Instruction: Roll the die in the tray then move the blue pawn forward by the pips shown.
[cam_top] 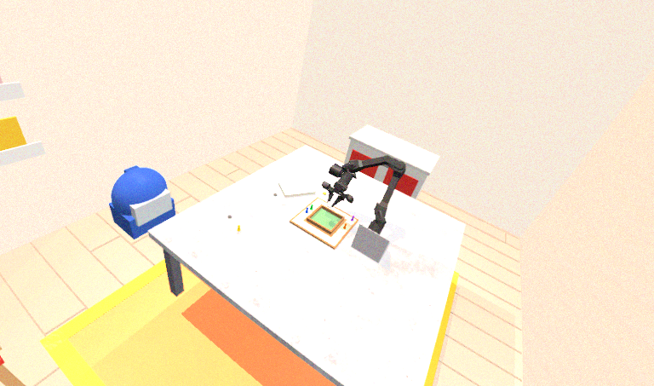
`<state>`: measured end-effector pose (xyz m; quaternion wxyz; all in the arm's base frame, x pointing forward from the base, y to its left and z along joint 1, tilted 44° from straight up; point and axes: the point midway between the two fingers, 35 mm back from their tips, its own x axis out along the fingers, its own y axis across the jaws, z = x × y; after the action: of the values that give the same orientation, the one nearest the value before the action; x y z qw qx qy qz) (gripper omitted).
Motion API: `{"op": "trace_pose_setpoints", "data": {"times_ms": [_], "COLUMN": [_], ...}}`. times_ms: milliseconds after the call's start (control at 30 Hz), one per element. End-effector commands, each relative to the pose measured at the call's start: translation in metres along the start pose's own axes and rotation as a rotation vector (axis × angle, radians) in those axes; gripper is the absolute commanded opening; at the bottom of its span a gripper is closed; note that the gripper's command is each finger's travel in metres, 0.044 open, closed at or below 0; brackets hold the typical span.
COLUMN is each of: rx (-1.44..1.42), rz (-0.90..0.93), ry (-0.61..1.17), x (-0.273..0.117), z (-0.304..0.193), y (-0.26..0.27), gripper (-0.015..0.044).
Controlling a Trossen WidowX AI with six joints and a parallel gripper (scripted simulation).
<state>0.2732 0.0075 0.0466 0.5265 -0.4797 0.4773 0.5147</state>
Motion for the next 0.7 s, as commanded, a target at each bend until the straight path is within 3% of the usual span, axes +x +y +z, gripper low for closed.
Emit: {"op": "trace_pose_setpoints", "data": {"times_ms": [0, 467, 533, 667], "rx": [0.0, 0.005, 0.027, 0.039], "rz": [-0.002, 0.011, 0.059, 0.085], "ry": [0.0, 0.009, 0.143, 0.581], "x": [0.0, -0.025, -0.011, 0.015], "z": [0.0, 0.03, 0.025, 0.014], "y": [-0.001, 0.0, 0.003, 0.006], "gripper": [0.0079, 0.044, 0.044, 0.044]}}
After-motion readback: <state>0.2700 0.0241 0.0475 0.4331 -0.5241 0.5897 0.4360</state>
